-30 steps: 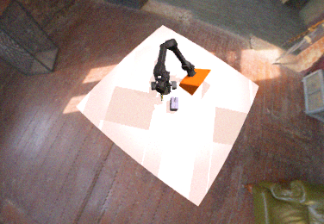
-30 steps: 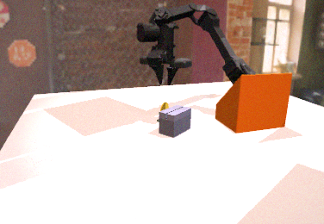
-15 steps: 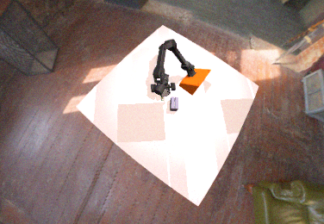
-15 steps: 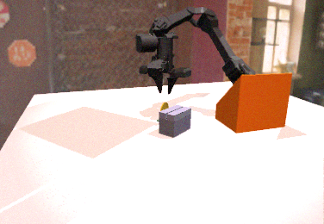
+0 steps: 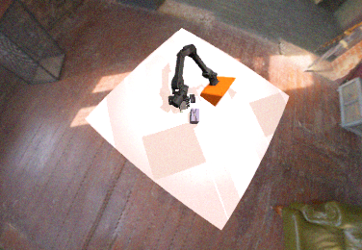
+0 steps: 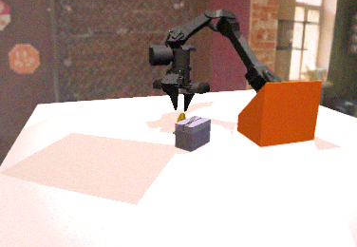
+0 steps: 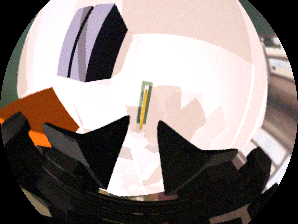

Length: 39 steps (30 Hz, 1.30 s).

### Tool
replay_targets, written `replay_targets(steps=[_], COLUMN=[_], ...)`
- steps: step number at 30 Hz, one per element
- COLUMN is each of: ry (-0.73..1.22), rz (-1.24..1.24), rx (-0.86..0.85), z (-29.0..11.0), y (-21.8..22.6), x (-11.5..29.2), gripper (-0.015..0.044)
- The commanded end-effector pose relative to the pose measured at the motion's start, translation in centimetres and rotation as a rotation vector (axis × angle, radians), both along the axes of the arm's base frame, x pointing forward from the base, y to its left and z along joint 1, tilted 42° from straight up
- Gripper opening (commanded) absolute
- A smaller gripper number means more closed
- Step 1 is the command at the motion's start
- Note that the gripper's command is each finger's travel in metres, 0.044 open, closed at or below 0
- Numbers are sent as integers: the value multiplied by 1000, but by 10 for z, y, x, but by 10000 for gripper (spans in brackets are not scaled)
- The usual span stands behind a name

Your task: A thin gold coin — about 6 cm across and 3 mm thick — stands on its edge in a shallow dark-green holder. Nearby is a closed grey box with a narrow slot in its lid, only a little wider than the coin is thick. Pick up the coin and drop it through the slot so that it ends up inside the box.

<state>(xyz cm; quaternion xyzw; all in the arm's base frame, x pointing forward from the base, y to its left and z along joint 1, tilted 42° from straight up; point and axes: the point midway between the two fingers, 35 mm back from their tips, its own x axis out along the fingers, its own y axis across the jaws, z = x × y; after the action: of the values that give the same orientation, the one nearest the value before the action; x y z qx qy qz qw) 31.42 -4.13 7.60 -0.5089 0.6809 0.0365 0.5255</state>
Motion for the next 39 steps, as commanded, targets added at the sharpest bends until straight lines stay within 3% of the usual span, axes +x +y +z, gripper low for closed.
replay_targets(steps=[1, 35, 39], ry=[13, 12, 12], rz=[4, 4, 4], rx=[-7, -11, -11], z=[-7, -46, -46], y=[-5, -41, -41], x=[-1, 1, 1], gripper=[161, 161, 56])
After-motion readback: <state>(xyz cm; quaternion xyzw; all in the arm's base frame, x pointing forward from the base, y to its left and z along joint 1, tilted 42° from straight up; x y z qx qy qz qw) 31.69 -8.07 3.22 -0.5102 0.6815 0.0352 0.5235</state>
